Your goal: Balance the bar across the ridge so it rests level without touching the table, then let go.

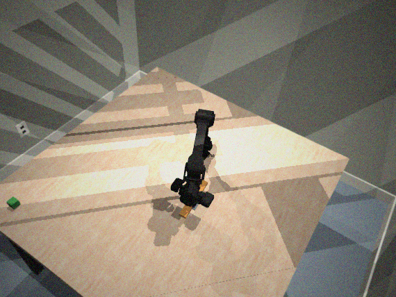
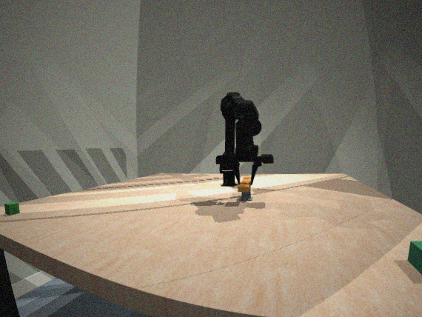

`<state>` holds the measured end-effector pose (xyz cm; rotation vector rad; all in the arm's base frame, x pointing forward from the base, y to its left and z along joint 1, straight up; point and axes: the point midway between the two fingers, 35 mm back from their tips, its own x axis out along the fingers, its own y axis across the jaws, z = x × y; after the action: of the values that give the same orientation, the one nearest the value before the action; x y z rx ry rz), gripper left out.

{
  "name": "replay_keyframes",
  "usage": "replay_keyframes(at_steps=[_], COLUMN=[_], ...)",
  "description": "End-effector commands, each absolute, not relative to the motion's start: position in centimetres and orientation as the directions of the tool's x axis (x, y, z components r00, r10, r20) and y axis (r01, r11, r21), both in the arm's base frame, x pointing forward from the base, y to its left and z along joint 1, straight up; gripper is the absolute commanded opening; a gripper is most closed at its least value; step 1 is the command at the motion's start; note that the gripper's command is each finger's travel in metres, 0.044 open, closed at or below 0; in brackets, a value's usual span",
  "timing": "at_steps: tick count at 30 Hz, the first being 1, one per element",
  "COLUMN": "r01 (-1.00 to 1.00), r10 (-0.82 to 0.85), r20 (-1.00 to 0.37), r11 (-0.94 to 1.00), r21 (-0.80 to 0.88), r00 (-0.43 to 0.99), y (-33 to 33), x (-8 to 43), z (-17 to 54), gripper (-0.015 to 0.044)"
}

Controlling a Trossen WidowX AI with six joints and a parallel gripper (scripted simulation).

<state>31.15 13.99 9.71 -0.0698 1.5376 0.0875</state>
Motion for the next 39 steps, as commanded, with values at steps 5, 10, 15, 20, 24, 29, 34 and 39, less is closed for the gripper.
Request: replay_keyframes(at_steps=[5,10,15,20,24,29,34,39], r01=[-0.101,-0.101,-0.101,-0.101,-0.1,-0.1,-0.1,-0.1], r10=[0.013,0.013,0.013,0.013,0.014,0.014,0.014,0.014], r20=[-0.999,-0.999,-0.999,-0.999,-0.999,-0.999,-0.999,-0.999], r11=[0.995,0.995,0.995,0.995,0.995,0.995,0.995,0.995], r21=[0.01,0.01,0.01,0.01,0.01,0.01,0.01,0.01], r00=[0.031,0.031,0.031,0.031,0.031,0.031,0.031,0.031], y=[14.0,14.0,14.0,14.1,14.0,13.9,13.9,13.9], x=[31.1,31.1,31.1,31.5,31.2,30.9,30.9,30.9], z=[9.7,9.7,9.7,12.8,17.9,19.7,19.7,19.7], gripper=[0.0211,0.0343,0.044,0.044,0.044,0.044,0.044,0.044])
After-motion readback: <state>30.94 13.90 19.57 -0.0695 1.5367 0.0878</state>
